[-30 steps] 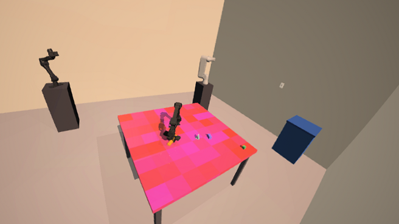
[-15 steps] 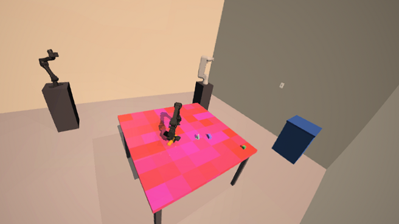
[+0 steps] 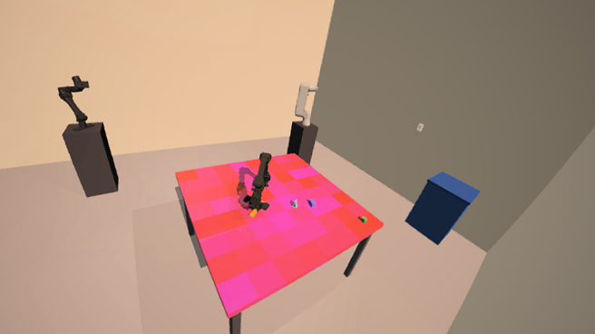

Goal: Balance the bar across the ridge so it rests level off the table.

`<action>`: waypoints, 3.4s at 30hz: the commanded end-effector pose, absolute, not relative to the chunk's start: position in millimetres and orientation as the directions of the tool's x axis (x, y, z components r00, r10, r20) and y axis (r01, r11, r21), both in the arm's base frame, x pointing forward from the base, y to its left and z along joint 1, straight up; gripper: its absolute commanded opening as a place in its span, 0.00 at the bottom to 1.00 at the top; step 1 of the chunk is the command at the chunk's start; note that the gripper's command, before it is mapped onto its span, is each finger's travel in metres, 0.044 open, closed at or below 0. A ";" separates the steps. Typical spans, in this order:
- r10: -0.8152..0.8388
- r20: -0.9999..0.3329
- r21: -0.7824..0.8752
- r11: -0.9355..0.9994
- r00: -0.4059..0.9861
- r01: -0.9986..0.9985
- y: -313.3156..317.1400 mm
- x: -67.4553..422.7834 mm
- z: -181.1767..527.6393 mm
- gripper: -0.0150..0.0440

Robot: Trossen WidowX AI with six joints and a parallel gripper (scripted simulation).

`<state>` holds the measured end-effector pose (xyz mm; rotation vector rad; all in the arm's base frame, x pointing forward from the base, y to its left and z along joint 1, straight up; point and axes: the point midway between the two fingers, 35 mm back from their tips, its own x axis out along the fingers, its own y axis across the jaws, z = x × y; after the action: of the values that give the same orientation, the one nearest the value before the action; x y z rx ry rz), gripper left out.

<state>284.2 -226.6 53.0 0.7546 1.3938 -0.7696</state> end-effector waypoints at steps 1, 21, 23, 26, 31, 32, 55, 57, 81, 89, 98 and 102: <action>-0.026 -0.999 0.009 0.554 0.028 0.832 -227.0 284.6 56.6 0.30; -0.025 -0.999 0.011 0.552 0.029 0.834 -228.5 286.8 107.3 0.25; -0.025 -0.999 0.011 0.552 0.030 0.834 -228.3 286.6 112.5 0.25; -0.025 -0.999 0.011 0.552 0.030 0.834 -228.0 286.2 120.2 0.25; -0.025 -0.999 0.011 0.551 0.030 0.834 -227.0 285.1 133.0 0.25; -0.025 -0.999 0.011 0.551 0.030 0.834 -226.8 284.8 135.5 0.25; -0.020 -0.999 0.009 0.716 0.033 0.698 -188.4 308.1 159.6 0.25; -0.019 -0.999 0.008 0.742 0.033 0.671 -182.0 312.4 159.7 0.25; -0.011 -0.999 0.001 0.955 0.038 0.296 -99.4 353.7 160.7 0.25; -0.007 -0.999 -0.001 0.987 0.039 0.162 -70.2 363.3 161.1 0.25; -0.004 -0.999 -0.003 1.000 0.039 0.014 -36.8 371.5 161.5 0.25; -0.002 -0.999 -0.004 0.999 0.040 -0.052 -21.5 374.2 161.7 0.25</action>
<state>371.7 -32.2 160.3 -0.0040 1.5342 -0.0021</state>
